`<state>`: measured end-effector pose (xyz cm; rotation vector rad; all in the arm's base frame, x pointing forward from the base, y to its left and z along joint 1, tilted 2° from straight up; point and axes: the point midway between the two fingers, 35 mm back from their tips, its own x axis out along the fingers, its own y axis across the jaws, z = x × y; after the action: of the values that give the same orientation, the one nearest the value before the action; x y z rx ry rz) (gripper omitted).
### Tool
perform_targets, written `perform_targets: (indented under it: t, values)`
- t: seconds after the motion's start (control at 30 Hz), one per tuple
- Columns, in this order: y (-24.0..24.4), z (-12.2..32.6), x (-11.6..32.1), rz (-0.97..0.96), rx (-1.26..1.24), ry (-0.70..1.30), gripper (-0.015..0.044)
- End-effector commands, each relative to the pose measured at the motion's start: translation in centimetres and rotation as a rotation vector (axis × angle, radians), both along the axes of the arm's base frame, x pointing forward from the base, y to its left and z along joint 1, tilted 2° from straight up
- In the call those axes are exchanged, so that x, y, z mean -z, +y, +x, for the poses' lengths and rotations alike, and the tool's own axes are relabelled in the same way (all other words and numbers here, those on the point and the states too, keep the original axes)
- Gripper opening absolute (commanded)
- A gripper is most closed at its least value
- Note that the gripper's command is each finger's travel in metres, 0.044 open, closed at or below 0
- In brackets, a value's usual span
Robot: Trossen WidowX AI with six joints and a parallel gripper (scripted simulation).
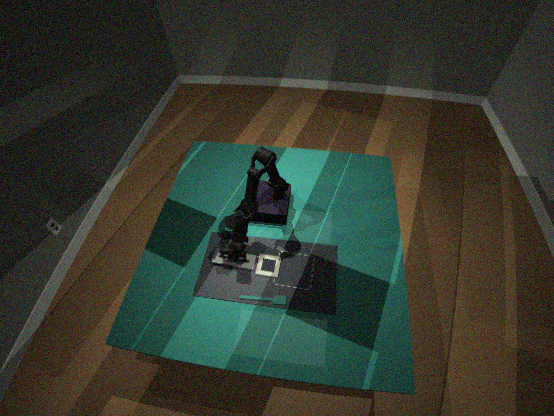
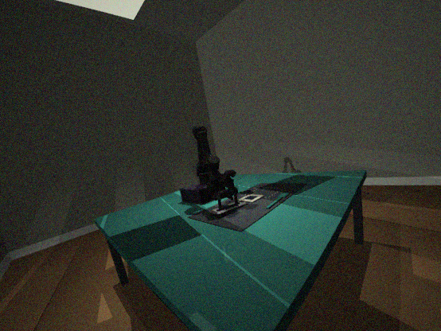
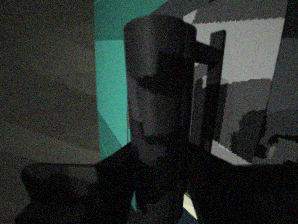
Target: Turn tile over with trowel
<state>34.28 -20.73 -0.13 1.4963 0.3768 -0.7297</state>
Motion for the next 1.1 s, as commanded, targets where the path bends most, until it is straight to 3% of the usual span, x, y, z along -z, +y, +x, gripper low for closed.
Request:
perform_targets:
  t: [0.0, 1.07]
  values:
    - [-0.1, 0.2, 0.3, -0.007, 0.006, -0.009, 0.0]
    - [4.5, 1.2, 0.2, -0.003, 0.006, -0.009, 0.0]
